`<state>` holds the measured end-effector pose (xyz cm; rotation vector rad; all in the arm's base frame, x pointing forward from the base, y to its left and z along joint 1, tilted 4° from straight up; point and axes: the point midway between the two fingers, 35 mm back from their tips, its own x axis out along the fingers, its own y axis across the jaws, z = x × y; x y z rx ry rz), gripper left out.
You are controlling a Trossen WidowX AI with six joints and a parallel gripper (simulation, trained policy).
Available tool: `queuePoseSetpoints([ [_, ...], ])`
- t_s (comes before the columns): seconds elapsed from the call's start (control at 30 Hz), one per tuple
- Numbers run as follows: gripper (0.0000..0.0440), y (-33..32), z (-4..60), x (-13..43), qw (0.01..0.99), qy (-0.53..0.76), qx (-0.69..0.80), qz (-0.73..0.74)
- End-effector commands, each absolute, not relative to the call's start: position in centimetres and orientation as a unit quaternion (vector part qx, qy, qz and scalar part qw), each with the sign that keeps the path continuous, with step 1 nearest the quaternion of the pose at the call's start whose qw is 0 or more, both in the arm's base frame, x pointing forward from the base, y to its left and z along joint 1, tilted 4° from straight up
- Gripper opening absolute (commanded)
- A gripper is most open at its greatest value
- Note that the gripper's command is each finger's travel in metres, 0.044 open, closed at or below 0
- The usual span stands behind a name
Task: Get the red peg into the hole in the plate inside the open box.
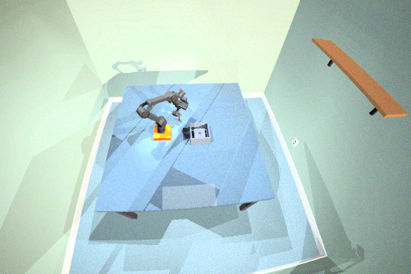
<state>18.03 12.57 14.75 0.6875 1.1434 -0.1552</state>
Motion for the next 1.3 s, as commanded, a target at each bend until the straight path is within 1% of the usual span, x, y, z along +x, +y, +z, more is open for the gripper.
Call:
queuePoseSetpoints([
  [0.0,0.0440,11.9,13.4,17.6,0.762,0.547,0.324,-0.123],
  [0.3,0.0440,11.5,10.2,17.0,0.726,0.565,0.343,-0.193],
  [0.63,0.0440,11.9,6.1,16.9,0.699,0.564,0.377,-0.226],
  [0.7,0.0433,12.0,5.5,16.9,0.694,0.563,0.384,-0.231],
  [0.73,0.0419,12.0,5.2,16.8,0.692,0.563,0.387,-0.234],
  [0.8,0.0375,12.0,4.7,16.7,0.685,0.564,0.393,-0.241],
  [1.27,0.0010,12.0,4.2,16.2,0.642,0.596,0.407,-0.258],
])
